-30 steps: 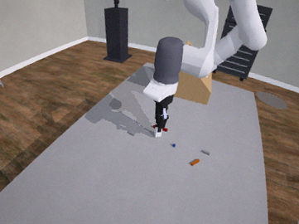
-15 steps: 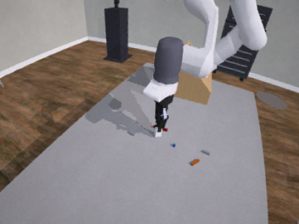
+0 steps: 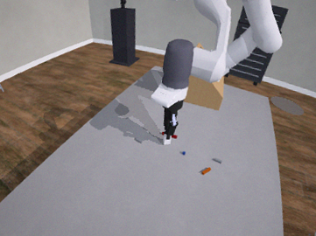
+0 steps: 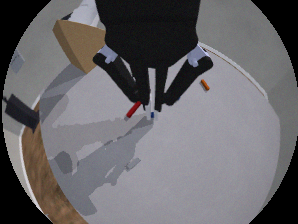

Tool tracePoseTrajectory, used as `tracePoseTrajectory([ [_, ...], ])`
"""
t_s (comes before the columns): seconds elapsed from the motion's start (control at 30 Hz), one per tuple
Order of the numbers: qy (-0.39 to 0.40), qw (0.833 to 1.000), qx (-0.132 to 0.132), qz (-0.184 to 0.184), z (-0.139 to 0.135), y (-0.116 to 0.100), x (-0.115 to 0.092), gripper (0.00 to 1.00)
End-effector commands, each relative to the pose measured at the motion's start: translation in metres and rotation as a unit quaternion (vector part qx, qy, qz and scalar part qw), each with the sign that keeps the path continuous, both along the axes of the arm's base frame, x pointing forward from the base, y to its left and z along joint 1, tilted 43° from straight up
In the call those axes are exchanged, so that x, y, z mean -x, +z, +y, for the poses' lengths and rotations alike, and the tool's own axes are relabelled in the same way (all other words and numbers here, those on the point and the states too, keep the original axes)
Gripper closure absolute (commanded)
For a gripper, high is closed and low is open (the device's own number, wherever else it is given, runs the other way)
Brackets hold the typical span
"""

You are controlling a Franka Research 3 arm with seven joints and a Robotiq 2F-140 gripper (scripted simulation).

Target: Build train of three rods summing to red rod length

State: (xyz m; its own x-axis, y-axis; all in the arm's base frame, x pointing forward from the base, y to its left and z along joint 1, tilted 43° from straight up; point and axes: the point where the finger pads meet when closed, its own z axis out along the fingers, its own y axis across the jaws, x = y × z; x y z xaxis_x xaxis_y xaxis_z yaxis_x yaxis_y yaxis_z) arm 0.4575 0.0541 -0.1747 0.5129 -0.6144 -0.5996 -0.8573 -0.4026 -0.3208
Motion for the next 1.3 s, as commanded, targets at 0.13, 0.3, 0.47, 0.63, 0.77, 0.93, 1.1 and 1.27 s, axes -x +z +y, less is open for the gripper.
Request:
tracePoseTrajectory([
  [0.13, -0.004, 1.000, 0.000, 0.001, 0.0034, -0.0044, -0.0008, 0.97],
  [0.3, -0.004, 1.000, 0.000, 0.001, 0.0055, -0.0066, -0.0007, 0.97],
  [0.47, -0.004, 1.000, 0.000, 0.001, 0.0066, -0.0079, -0.0006, 0.97],
  [0.63, -0.004, 1.000, 0.000, 0.001, 0.0067, -0.0079, -0.0006, 0.97],
  [0.77, -0.004, 1.000, 0.000, 0.001, 0.0067, -0.0079, -0.0006, 0.97],
  [0.93, -0.004, 1.000, 0.000, 0.001, 0.0067, -0.0079, -0.0006, 0.97],
  [1.1, -0.004, 1.000, 0.000, 0.001, 0.0067, -0.0079, -0.0006, 0.97],
  [1.27, -0.004, 1.000, 0.000, 0.001, 0.0067, -0.0079, -0.0006, 0.97],
])
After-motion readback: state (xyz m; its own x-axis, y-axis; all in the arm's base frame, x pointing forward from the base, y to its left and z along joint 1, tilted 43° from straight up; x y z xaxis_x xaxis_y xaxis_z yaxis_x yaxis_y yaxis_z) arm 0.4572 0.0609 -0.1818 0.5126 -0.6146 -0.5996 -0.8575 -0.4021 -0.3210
